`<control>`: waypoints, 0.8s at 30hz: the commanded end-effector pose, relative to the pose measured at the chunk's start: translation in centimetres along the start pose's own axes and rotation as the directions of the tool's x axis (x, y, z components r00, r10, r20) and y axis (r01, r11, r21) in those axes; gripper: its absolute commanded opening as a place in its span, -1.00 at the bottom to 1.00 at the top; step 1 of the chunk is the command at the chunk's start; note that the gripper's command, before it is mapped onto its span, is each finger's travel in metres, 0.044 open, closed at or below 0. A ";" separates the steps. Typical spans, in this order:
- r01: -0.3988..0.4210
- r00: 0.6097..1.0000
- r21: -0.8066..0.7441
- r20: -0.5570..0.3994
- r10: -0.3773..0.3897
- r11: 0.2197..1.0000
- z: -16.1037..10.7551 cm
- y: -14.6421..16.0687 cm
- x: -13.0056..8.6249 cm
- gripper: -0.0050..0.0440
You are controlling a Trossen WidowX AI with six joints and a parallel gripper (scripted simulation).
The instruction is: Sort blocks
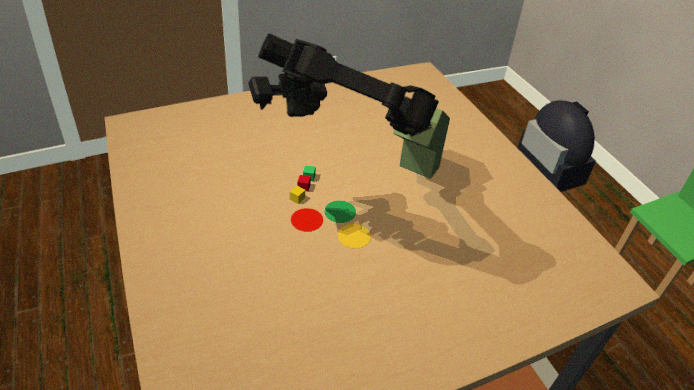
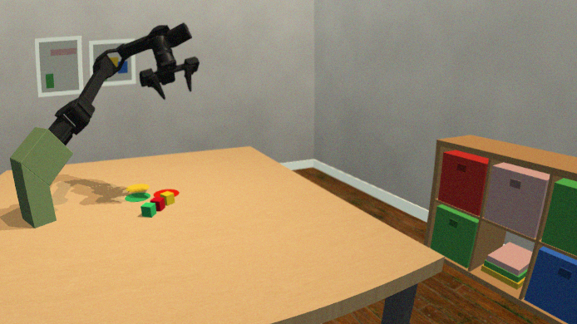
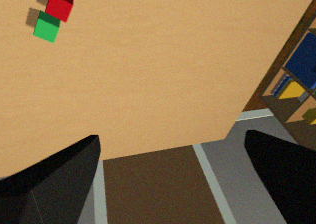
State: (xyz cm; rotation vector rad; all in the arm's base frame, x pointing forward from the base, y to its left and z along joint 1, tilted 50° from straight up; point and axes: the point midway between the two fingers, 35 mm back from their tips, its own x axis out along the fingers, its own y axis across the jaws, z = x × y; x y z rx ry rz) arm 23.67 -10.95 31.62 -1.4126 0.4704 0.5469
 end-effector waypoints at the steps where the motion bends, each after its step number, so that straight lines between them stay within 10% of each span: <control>1: 0.006 1.000 -0.005 -0.004 -0.006 1.000 0.0 -0.2 -0.2 0.84; 19: 0.006 1.000 -0.005 -0.004 -0.006 1.000 0.0 -0.2 -0.2 0.84; 24: -0.060 0.993 0.214 0.111 0.037 0.975 0.5 1.0 4.1 0.35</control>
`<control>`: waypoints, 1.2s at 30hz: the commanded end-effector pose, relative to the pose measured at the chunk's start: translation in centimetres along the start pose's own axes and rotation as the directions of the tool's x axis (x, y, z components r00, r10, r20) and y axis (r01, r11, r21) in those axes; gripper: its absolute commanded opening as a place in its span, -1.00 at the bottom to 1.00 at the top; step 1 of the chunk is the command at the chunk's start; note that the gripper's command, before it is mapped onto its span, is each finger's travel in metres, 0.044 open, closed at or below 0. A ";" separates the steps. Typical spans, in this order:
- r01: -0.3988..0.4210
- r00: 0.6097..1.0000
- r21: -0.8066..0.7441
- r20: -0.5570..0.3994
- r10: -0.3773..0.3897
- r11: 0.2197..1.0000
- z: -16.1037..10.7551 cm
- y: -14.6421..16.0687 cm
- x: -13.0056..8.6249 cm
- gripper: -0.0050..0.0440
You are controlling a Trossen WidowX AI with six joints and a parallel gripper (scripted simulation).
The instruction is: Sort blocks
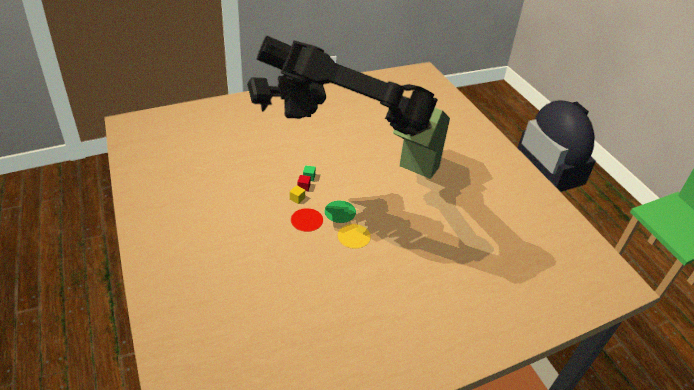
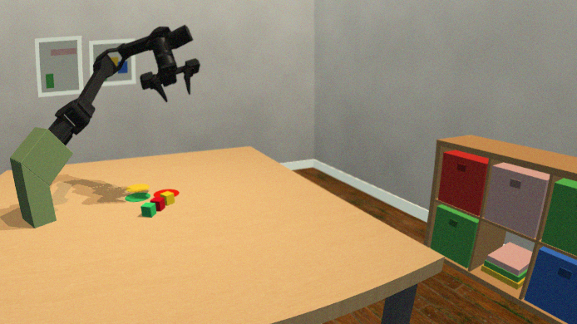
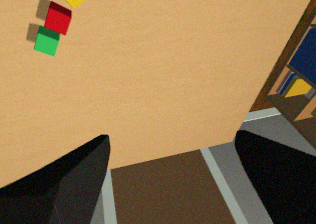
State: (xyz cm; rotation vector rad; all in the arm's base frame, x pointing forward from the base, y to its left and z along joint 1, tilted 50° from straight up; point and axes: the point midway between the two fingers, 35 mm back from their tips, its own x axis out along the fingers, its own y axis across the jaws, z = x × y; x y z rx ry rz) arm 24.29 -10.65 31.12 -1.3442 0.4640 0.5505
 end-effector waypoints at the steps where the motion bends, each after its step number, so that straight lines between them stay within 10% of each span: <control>1: -0.081 0.991 0.200 0.122 0.057 0.977 0.4 1.5 5.0 0.29; 10: -0.206 0.965 0.407 0.237 0.115 0.890 1.9 3.7 9.5 0.29; 24: -0.483 0.875 0.723 0.423 0.236 0.494 6.2 9.5 16.3 0.29; 32: -0.481 0.876 0.729 0.420 0.237 0.486 6.4 9.6 16.5 0.29; 36: -0.508 0.861 0.737 0.425 0.278 0.447 8.1 11.5 20.2 0.29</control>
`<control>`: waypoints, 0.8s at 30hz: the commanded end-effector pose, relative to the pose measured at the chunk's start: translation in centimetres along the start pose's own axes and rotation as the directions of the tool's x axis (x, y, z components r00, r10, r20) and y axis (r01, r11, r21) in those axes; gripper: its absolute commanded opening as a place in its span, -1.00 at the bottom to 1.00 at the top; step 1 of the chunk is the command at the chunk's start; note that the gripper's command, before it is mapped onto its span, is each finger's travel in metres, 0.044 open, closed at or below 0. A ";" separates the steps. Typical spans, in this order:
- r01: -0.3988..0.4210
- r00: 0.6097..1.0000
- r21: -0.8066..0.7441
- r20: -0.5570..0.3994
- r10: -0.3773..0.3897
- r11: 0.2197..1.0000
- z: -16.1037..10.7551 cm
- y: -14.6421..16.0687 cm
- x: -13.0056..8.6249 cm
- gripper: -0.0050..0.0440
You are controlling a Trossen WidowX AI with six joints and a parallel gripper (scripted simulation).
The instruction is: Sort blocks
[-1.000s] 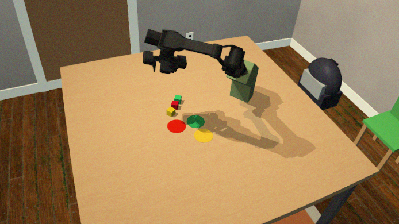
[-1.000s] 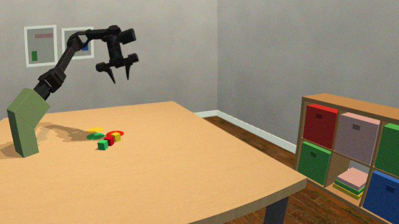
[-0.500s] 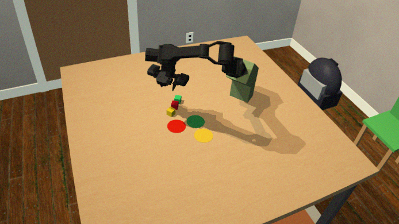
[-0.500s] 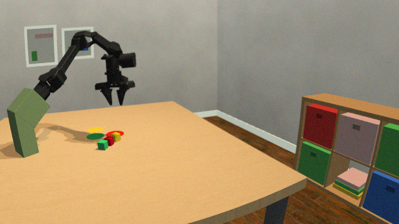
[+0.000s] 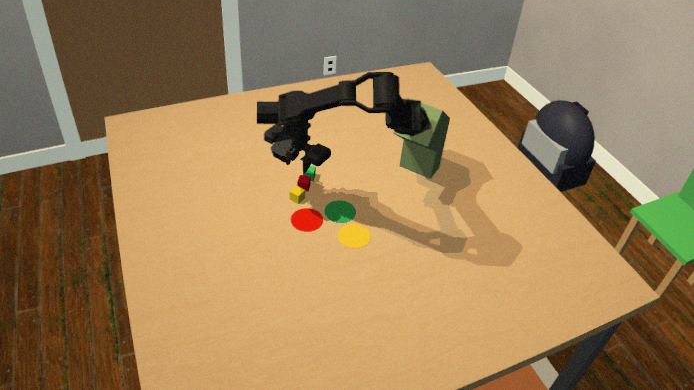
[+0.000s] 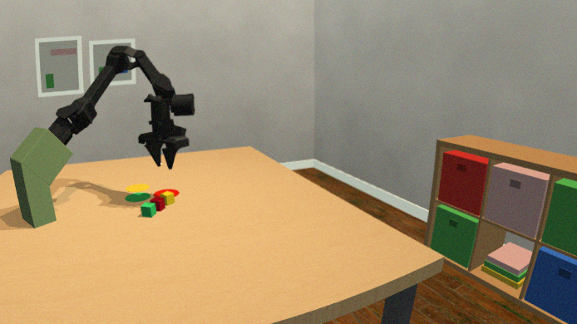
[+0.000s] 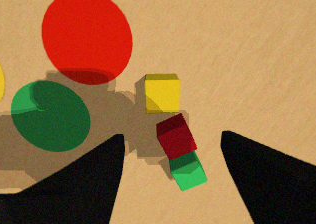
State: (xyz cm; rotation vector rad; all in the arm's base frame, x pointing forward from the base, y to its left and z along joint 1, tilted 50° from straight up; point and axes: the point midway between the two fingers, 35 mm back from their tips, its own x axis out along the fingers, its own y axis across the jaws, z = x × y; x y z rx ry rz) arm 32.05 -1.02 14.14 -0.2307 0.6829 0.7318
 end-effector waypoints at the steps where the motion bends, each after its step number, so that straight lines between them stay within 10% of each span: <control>1: -0.022 0.999 0.036 -0.023 0.023 0.999 -0.7 0.6 3.8 0.29; 24: -0.001 1.000 0.011 0.000 0.001 1.000 -0.1 0.2 9.1 0.29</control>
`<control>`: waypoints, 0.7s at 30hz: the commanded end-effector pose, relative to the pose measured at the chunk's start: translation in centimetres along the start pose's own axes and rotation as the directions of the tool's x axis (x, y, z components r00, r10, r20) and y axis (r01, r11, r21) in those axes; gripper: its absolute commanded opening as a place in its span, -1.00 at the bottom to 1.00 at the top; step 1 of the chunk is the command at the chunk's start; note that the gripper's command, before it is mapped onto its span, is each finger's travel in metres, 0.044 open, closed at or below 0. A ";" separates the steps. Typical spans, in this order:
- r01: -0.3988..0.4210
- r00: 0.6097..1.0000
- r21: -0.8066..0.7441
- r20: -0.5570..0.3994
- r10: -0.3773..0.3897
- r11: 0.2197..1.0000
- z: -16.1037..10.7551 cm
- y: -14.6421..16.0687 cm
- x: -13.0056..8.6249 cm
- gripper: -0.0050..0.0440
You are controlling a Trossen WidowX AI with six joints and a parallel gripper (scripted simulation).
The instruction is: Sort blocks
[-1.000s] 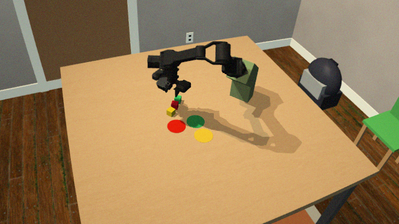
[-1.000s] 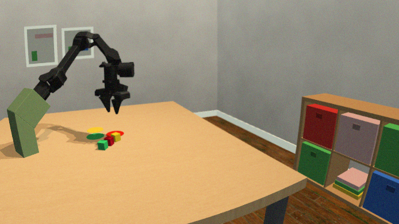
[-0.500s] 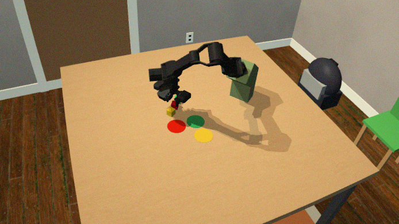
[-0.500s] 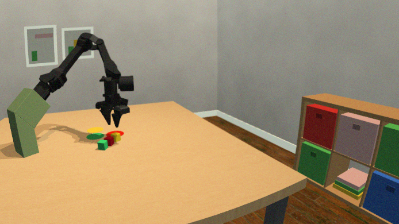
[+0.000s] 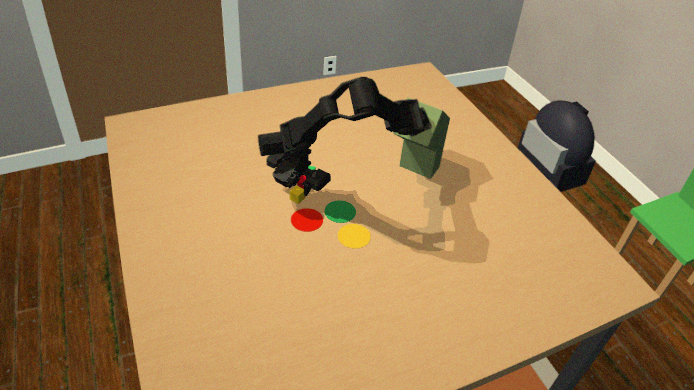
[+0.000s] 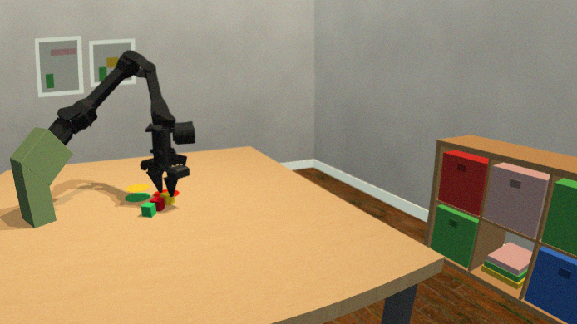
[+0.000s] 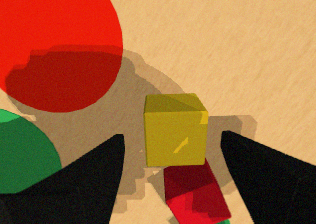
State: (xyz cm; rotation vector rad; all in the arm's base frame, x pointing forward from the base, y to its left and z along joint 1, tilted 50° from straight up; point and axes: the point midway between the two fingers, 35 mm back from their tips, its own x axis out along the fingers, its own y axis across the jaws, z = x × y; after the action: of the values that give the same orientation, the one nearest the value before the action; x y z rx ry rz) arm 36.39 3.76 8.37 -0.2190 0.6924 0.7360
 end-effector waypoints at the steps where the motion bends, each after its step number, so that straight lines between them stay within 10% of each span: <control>1: 0.008 1.000 -0.001 0.004 -0.008 1.000 0.1 -0.1 0.5 0.29; 21: 0.013 1.000 -0.010 0.015 -0.013 1.000 0.5 -0.2 1.0 -0.16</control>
State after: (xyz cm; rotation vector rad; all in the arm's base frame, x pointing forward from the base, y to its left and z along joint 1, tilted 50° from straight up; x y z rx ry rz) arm 37.19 4.42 7.73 -0.2227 0.6830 0.7337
